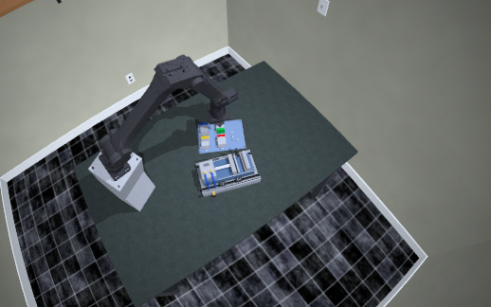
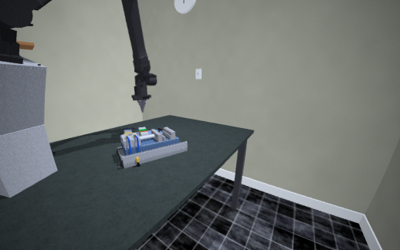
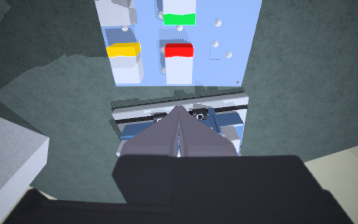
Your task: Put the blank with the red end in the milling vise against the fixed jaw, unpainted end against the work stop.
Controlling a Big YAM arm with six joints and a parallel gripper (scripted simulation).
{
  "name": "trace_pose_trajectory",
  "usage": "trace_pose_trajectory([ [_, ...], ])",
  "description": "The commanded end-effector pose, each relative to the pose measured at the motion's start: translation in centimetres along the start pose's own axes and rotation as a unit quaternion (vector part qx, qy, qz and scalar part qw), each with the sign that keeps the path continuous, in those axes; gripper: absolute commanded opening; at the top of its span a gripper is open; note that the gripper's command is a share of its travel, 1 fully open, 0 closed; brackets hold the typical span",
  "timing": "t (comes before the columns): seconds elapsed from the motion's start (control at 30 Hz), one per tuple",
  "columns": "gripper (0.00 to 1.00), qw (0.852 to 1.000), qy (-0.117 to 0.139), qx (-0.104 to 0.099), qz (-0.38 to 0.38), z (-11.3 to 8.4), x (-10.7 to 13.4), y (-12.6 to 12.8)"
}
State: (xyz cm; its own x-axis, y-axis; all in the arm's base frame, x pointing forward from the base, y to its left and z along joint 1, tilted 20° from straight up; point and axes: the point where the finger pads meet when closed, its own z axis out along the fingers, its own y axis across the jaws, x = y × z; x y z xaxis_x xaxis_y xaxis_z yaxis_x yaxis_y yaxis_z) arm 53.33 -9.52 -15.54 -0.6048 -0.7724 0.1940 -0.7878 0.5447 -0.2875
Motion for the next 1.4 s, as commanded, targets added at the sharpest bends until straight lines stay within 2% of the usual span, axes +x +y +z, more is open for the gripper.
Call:
trace_pose_trajectory([
  [0.0, 0.0, 1.0, -0.004, 0.007, 0.0, -0.26, -0.2, -0.7],
  [0.13, 0.0, 1.0, -0.004, 0.007, 0.0, -0.26, -0.2, -0.7],
  [0.17, 0.64, 1.0, -0.004, 0.007, 0.0, -0.26, -0.2, -0.7],
  [1.37, 0.64, 1.0, -0.004, 0.006, 0.0, -0.14, -0.19, -0.67],
])
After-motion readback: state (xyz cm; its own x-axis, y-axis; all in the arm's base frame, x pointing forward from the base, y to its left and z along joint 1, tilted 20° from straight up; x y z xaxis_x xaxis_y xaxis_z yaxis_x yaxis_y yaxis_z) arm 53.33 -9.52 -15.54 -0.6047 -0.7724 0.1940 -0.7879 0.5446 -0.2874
